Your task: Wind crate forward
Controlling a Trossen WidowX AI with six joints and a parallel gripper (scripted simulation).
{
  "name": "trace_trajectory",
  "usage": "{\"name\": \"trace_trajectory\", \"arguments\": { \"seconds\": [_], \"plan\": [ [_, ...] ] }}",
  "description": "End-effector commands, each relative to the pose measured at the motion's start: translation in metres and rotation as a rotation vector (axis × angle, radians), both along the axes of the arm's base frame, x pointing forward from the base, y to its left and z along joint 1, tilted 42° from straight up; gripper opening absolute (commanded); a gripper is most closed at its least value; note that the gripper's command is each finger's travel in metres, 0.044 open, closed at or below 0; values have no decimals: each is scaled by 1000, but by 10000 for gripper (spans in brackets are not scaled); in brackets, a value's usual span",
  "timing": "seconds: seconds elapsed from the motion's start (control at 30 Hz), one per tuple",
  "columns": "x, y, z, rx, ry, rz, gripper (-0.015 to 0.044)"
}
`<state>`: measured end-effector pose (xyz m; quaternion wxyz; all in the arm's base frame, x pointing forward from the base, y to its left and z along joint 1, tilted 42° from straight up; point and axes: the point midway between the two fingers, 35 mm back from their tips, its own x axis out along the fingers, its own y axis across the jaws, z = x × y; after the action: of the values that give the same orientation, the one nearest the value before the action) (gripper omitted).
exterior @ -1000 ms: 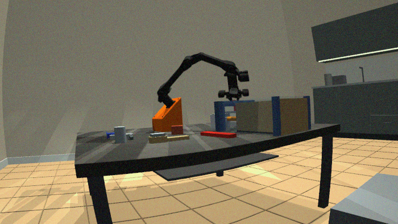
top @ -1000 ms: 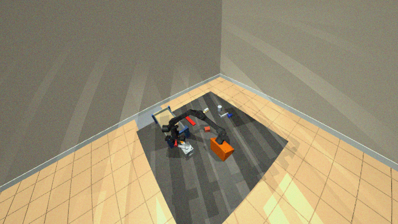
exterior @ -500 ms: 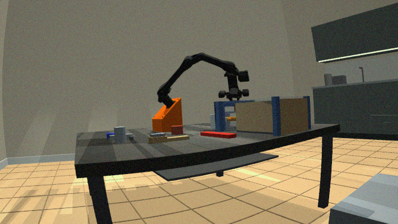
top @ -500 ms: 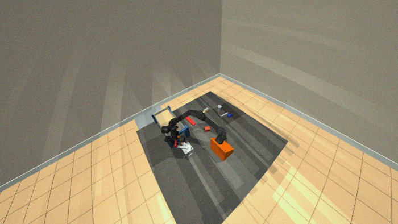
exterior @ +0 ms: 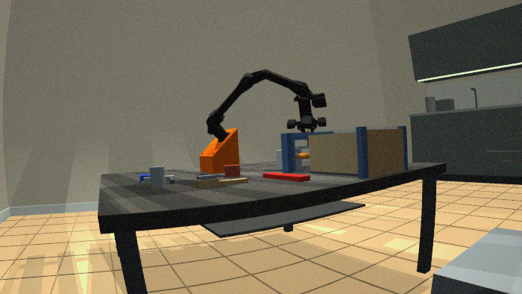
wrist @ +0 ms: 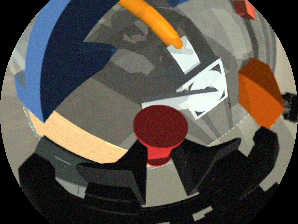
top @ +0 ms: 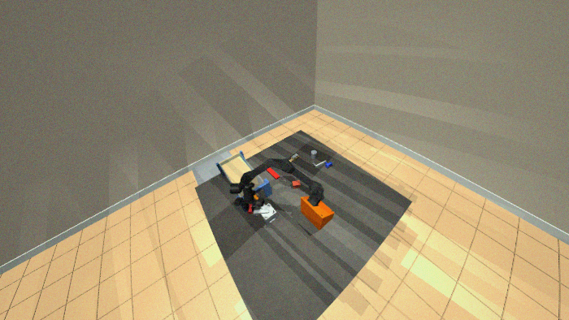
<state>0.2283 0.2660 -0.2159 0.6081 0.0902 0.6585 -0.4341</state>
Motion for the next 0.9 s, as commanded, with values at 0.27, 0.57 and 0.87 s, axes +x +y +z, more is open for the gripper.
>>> {"name": "trace_trajectory", "arguments": {
  "seconds": [0.27,0.57,0.87],
  "plan": [
    [-31,8,-10,11,34,4,0],
    [-41,9,-11,12,35,4,0],
    [-46,9,-11,12,35,4,0]
  ]
}}
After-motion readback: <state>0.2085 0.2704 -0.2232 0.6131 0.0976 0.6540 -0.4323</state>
